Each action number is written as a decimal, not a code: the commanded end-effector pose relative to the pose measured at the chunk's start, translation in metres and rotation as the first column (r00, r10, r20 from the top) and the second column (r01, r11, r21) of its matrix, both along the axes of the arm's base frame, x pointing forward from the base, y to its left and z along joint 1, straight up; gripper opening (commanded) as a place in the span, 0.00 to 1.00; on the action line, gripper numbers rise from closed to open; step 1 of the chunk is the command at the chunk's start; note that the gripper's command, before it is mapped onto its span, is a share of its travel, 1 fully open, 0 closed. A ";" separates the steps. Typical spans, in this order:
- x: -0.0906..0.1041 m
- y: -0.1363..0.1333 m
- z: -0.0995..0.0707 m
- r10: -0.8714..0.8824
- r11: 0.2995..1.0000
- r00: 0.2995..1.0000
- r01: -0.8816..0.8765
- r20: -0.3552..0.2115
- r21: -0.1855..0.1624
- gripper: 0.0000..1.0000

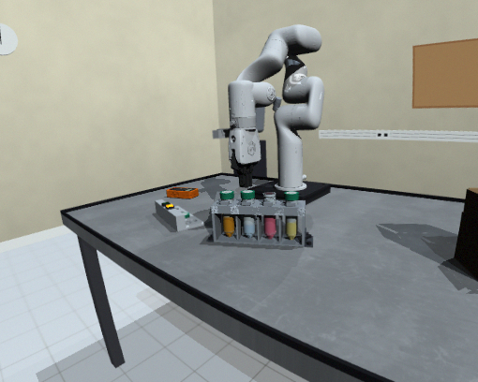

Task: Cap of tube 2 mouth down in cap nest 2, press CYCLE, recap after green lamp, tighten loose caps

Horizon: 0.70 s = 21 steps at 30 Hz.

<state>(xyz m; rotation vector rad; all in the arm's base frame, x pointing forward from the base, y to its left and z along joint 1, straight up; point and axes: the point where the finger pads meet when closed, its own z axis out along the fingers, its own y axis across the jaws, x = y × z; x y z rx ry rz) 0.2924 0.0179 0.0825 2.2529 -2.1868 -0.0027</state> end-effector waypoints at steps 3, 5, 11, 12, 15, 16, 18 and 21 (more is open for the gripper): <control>0.015 -0.031 -0.001 0.307 0.952 0.952 -0.307 0.005 -0.002 1.00; 0.018 -0.038 -0.002 0.379 0.925 0.925 -0.379 0.005 -0.002 1.00; 0.026 -0.058 -0.003 0.567 0.823 0.823 -0.567 0.005 -0.003 1.00; 0.026 -0.058 -0.003 0.567 0.823 0.823 -0.567 0.005 -0.003 1.00; 0.033 -0.076 -0.005 0.719 0.695 0.695 -0.719 0.004 -0.004 1.00; 0.035 -0.080 -0.005 0.745 0.667 0.667 -0.745 0.004 -0.004 1.00; 0.038 -0.088 -0.006 0.799 0.602 0.602 -0.799 0.003 -0.004 1.00; 0.043 -0.100 -0.007 0.871 0.492 0.492 -0.871 0.003 -0.005 1.00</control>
